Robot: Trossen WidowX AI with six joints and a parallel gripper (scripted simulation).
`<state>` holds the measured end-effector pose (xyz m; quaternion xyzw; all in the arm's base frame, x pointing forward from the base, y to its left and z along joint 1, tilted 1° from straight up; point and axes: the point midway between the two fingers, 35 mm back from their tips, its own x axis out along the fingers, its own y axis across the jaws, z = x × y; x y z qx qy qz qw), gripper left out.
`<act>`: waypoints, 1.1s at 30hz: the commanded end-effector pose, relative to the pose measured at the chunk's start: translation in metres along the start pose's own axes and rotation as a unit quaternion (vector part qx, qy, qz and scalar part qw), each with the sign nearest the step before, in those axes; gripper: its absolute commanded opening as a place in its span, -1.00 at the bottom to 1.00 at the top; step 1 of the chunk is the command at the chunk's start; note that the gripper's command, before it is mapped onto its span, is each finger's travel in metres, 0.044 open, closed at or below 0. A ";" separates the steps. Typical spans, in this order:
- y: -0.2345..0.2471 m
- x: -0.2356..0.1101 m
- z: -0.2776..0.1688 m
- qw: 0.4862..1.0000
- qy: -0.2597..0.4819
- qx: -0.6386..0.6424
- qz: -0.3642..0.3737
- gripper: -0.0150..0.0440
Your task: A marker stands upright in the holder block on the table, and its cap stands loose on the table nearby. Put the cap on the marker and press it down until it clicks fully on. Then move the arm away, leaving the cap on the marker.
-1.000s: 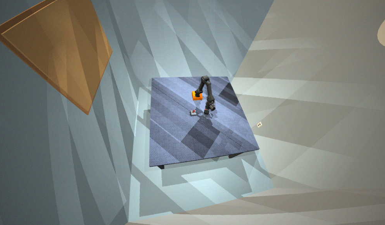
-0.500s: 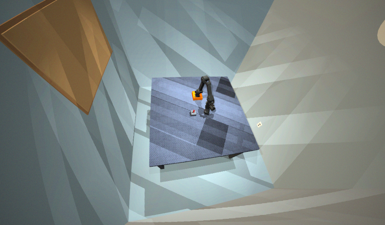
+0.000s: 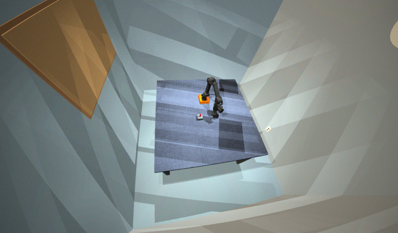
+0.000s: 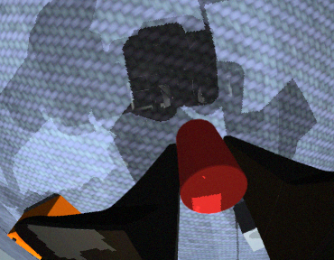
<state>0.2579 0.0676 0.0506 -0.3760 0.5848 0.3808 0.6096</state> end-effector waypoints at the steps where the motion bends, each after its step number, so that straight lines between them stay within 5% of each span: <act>1: 0.000 -0.011 0.000 1.000 0.001 0.001 -0.002 -0.49; 33: -0.054 -0.043 -0.062 1.000 0.004 0.001 -0.004 -0.49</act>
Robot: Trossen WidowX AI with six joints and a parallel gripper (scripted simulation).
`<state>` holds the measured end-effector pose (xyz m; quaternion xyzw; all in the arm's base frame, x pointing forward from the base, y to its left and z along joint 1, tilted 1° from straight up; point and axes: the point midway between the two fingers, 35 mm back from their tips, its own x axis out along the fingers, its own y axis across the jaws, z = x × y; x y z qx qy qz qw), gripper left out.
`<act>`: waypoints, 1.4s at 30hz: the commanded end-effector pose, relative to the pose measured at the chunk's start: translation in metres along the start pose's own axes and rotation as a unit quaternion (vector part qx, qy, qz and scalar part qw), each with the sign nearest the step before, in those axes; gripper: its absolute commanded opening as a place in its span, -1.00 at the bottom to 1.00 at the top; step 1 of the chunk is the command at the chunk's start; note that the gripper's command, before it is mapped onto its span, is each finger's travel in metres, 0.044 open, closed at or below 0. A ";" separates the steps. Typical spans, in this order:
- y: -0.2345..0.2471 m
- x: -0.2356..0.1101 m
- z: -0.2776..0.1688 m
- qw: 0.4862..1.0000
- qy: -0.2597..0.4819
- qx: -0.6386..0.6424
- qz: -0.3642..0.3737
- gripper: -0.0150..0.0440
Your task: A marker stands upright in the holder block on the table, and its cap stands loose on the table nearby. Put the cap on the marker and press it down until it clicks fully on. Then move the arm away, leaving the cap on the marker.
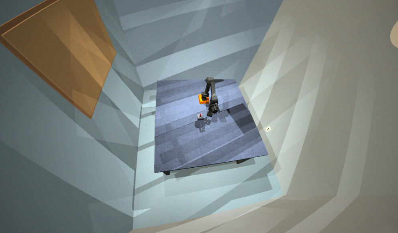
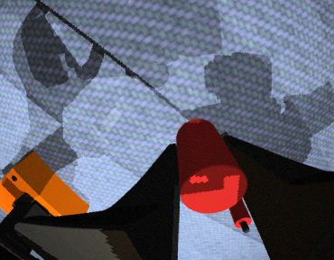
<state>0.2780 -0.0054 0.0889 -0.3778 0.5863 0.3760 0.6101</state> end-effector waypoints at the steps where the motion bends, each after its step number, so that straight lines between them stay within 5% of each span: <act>1: -0.006 -0.004 -0.009 1.000 0.001 -0.002 -0.001 -0.49; 42: -0.040 -0.029 -0.101 1.000 0.005 -0.002 -0.002 -0.49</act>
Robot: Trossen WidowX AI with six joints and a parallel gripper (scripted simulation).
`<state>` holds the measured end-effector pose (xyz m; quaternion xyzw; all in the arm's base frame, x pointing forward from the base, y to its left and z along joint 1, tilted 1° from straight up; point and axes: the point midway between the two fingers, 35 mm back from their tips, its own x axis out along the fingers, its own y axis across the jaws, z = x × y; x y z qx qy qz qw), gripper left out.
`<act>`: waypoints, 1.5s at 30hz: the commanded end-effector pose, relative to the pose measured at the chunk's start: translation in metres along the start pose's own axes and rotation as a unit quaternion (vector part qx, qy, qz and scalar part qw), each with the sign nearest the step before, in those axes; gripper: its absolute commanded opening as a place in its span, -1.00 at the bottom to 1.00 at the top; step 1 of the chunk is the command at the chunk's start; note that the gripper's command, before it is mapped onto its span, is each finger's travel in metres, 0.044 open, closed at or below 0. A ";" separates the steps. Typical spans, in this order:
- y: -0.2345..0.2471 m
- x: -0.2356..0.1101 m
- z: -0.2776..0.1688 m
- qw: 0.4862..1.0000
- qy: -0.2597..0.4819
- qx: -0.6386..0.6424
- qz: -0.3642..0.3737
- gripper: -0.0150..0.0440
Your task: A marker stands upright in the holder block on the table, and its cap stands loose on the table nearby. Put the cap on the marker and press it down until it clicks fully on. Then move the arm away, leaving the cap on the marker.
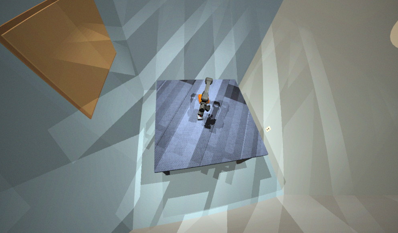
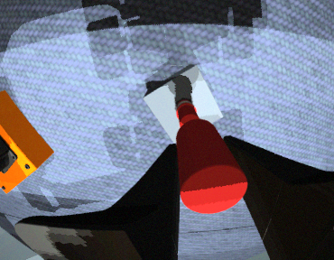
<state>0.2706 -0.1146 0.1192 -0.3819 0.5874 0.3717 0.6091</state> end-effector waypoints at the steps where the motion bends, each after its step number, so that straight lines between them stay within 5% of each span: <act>1: 0.001 0.003 -0.001 1.000 0.000 -0.002 0.002 -0.49; 42: 0.002 0.060 -0.001 1.000 0.000 -0.002 0.002 -0.49; 45: 0.001 0.055 0.000 1.000 -0.002 -0.002 -0.004 -0.22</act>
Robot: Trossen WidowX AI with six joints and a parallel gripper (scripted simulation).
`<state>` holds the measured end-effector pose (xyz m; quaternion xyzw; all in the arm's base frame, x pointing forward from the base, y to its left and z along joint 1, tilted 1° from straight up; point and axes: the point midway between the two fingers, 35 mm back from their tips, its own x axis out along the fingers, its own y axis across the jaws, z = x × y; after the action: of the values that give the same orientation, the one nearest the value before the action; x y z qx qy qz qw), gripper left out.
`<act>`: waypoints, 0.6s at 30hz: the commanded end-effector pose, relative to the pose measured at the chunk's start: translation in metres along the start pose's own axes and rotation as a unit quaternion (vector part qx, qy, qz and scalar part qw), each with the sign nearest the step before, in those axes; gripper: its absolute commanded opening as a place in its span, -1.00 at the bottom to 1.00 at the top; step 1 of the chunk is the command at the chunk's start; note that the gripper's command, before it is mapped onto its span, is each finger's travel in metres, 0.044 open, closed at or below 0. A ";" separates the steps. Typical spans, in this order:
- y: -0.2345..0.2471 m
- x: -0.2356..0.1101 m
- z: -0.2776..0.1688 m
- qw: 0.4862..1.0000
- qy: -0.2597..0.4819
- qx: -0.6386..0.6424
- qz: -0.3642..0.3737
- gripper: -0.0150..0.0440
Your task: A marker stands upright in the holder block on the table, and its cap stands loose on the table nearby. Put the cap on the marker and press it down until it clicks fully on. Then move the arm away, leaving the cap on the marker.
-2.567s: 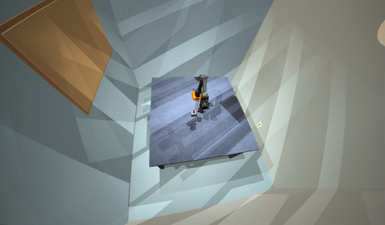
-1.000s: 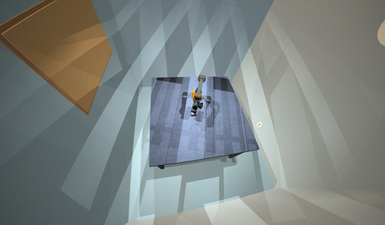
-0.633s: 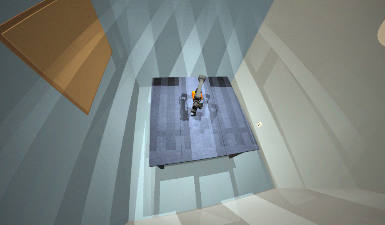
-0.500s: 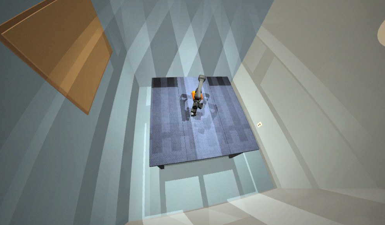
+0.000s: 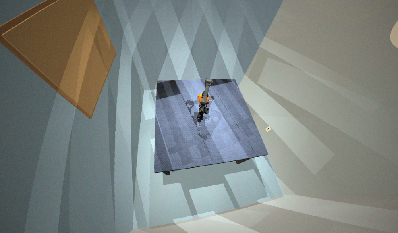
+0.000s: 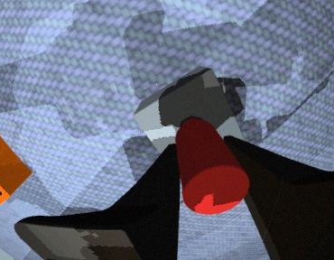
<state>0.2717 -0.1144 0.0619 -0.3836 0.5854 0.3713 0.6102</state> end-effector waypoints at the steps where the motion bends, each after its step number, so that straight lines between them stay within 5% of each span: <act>1: 0.000 -0.002 0.000 1.000 -0.001 0.000 -0.002 -0.14; 14: 0.000 -0.002 0.000 1.000 -0.001 0.000 -0.002 1.00; 18: -0.003 -0.039 0.001 1.000 0.000 0.000 -0.002 1.00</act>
<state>0.2691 -0.1132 0.0753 -0.3784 0.5891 0.3767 0.6065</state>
